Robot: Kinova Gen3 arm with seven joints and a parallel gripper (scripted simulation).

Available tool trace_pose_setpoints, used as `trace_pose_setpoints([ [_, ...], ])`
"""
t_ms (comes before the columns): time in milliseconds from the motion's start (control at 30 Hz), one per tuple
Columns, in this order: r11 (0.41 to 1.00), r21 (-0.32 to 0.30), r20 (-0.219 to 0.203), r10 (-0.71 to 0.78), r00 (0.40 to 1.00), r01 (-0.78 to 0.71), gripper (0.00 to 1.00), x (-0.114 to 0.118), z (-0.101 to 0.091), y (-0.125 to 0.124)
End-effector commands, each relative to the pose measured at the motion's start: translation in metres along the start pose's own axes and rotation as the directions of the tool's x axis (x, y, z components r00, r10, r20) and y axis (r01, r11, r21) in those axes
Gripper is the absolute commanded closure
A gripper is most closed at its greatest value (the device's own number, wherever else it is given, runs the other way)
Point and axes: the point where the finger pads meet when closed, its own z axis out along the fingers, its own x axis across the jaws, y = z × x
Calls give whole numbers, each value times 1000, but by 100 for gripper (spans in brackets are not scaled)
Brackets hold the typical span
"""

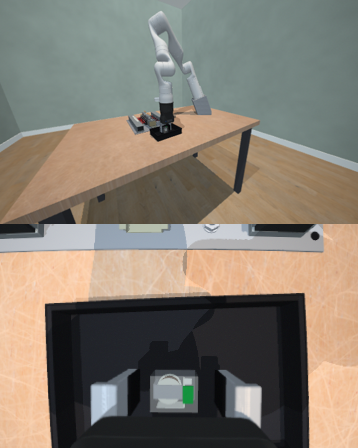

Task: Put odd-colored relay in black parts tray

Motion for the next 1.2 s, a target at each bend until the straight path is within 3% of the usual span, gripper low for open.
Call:
trace_pose_setpoints([
  [0,1000,-3,1,-1,1000,1,2,0,-2,1],
  [1167,1000,-3,1,-1,1000,1,2,0,-13,1],
])
